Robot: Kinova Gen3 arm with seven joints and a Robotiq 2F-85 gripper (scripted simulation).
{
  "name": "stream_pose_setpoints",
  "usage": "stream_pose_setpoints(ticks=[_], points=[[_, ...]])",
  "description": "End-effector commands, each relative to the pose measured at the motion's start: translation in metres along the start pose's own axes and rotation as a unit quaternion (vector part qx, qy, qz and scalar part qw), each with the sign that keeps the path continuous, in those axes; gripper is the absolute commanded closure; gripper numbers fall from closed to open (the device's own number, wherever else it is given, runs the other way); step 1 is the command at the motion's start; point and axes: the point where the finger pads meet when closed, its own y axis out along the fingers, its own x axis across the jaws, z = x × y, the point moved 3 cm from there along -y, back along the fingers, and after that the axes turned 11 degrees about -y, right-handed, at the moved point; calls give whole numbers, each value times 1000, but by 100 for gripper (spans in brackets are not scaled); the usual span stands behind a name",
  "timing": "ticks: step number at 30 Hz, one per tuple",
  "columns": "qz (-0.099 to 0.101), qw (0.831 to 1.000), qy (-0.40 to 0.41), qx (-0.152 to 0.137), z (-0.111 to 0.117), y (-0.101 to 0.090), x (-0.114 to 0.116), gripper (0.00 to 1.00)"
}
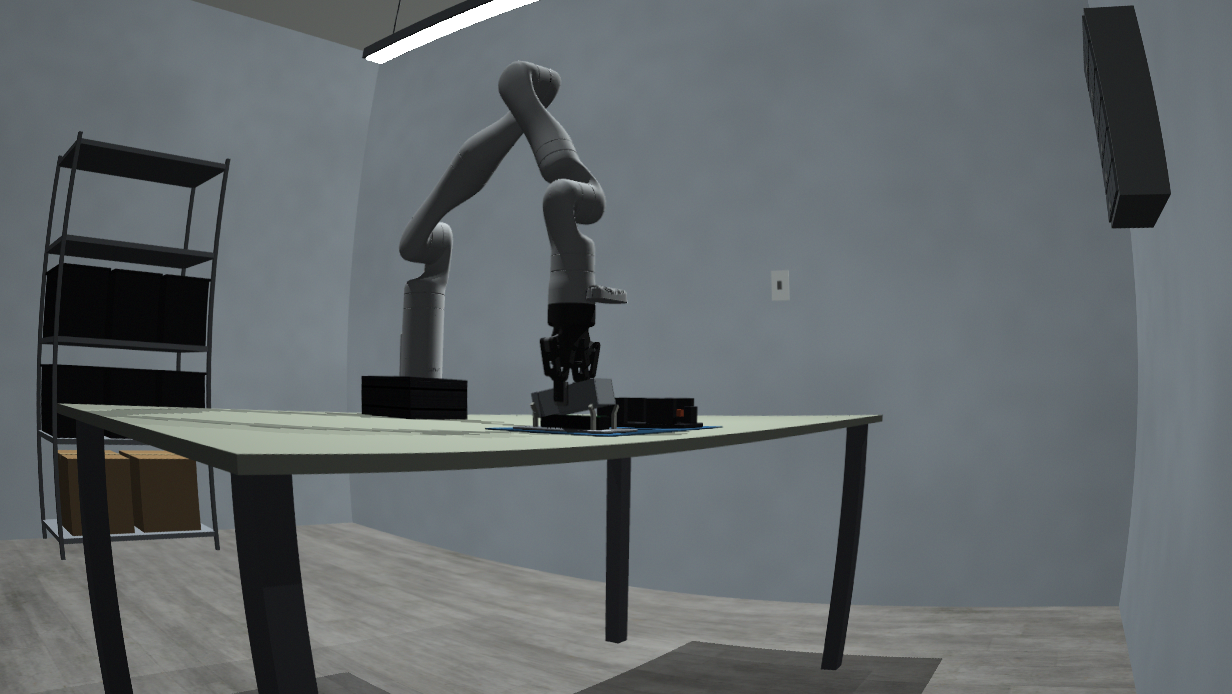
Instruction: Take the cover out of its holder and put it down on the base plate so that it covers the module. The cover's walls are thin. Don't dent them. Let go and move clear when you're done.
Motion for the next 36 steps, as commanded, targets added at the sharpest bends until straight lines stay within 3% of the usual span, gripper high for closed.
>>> stream_pose_setpoints(ticks=[1,36], points=[[0,1000,0,-1,0,3,0,100],[0,1000,0,-1,0,5,0,100]])
